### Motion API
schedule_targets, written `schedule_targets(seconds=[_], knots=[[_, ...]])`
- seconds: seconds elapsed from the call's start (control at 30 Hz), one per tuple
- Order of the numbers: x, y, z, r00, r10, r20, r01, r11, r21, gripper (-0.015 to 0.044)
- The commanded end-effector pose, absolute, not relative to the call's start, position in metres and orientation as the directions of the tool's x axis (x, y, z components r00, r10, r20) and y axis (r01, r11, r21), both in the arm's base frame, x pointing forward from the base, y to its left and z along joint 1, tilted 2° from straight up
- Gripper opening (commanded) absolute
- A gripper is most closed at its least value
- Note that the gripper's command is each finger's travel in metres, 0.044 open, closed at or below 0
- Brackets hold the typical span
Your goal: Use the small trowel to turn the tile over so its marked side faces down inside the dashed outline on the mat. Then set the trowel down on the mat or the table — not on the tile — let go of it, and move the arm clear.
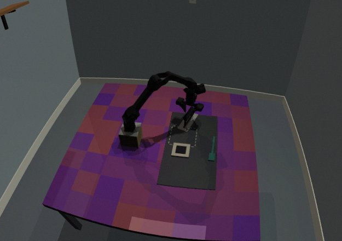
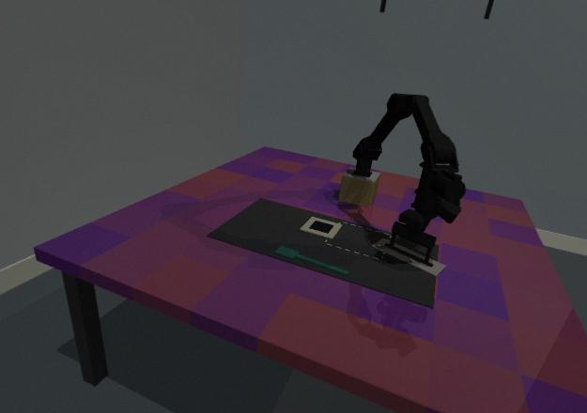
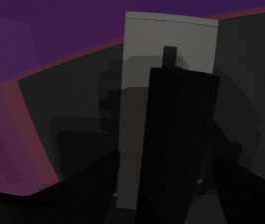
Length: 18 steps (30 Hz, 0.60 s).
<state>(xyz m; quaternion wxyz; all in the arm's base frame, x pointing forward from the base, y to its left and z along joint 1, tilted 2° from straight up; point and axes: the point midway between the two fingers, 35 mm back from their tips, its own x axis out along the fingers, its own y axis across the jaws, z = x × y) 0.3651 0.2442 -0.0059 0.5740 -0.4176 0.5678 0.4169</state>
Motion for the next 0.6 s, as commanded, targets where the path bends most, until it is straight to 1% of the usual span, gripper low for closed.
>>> schedule_targets(seconds=[0.0, 0.07, 0.2, 0.43, 0.57], knots=[[0.364, 0.243, -0.007, 0.005, 0.0, -1.0, -0.954, 0.299, -0.005, 0.027], [0.364, 0.243, -0.005, 0.005, 0.0, -1.0, -0.955, 0.298, -0.005, 0.027], [0.362, 0.242, 0.036, 0.005, 0.0, -1.0, -0.96, 0.28, -0.005, 0.027], [0.362, 0.241, 0.038, 0.005, 0.0, -1.0, -0.959, 0.283, -0.005, 0.027], [0.362, 0.235, 0.038, 0.005, -0.001, -1.0, -0.942, 0.337, -0.005, 0.027]])
